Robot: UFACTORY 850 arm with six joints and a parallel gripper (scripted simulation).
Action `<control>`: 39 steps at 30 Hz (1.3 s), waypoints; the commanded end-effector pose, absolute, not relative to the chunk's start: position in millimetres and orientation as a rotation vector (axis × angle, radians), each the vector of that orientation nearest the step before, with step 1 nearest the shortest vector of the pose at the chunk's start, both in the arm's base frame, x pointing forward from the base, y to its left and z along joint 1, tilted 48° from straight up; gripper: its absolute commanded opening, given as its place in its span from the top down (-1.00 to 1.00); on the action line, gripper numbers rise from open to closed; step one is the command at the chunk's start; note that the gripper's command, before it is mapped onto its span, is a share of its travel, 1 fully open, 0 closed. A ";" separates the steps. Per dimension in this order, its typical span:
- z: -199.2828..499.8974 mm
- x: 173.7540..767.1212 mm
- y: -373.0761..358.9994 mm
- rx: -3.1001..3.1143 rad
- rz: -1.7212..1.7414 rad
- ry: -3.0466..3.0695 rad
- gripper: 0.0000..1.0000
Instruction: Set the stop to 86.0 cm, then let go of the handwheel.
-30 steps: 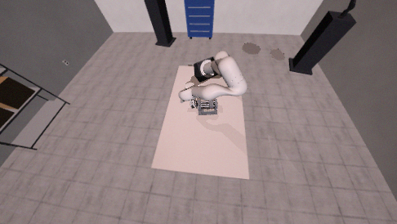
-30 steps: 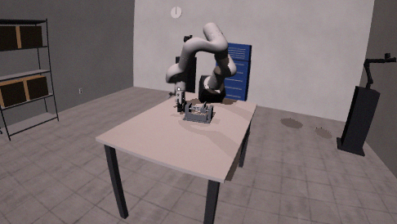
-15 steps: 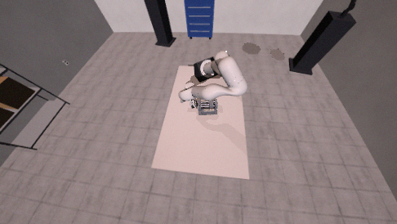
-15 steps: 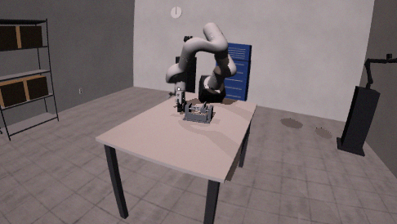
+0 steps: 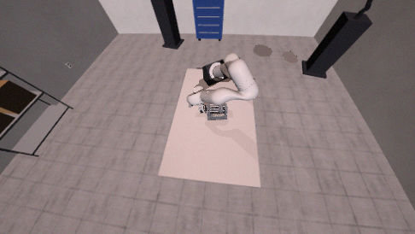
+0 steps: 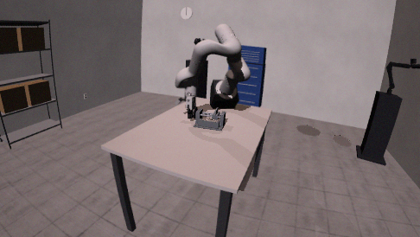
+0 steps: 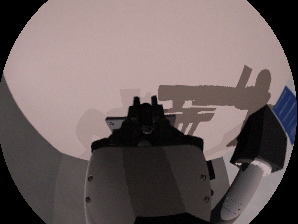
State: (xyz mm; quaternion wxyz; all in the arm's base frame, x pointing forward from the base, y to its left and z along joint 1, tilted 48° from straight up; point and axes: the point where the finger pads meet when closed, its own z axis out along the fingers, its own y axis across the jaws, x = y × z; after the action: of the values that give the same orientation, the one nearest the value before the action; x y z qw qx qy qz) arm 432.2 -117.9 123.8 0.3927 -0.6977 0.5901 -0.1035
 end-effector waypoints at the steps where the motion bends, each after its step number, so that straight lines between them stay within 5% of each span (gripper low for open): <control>1: 124.7 433.0 -118.3 -1.770 -0.265 1.497 0.88; 39: 128.3 437.1 -118.2 -1.770 -0.265 1.497 0.88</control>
State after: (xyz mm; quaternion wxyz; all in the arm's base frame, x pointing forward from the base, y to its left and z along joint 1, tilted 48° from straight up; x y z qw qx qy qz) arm 436.3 -117.8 127.3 0.3931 -0.6976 0.5899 -0.1038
